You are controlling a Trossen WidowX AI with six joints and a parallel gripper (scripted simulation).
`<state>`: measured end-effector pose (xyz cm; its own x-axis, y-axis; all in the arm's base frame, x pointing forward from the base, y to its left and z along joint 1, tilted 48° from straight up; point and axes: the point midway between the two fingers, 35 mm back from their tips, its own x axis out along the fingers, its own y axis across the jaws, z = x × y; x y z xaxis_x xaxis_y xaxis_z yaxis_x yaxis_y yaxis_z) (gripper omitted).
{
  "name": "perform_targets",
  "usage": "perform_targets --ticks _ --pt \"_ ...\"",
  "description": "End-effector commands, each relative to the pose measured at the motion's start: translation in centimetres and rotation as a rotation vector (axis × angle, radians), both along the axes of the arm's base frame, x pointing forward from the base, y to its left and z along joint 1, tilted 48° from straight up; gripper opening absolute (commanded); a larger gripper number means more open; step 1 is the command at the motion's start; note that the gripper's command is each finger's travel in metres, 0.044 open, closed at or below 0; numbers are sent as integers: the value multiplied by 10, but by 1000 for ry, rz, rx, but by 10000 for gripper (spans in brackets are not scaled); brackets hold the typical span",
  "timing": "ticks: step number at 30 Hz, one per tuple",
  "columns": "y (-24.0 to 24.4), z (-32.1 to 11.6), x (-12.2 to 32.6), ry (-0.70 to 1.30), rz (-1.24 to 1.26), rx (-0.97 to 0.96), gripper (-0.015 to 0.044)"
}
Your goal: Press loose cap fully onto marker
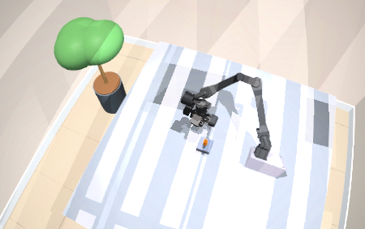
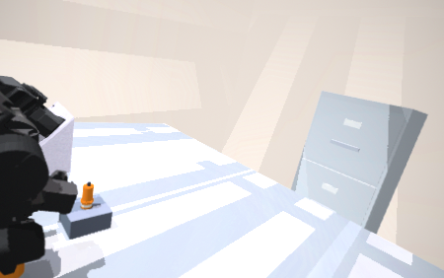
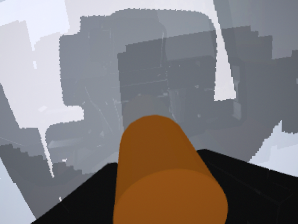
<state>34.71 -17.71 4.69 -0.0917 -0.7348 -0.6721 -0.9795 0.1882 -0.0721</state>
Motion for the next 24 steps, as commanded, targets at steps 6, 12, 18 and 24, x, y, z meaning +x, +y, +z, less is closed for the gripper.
perform_targets --ticks 6,12,18,24 --pt "-1 -2 0 12 2 -1 87" --pt "8 6 3 12 2 0 0" --pt "21 18 5 12 2 2 0" --pt "35 30 6 12 2 2 0"
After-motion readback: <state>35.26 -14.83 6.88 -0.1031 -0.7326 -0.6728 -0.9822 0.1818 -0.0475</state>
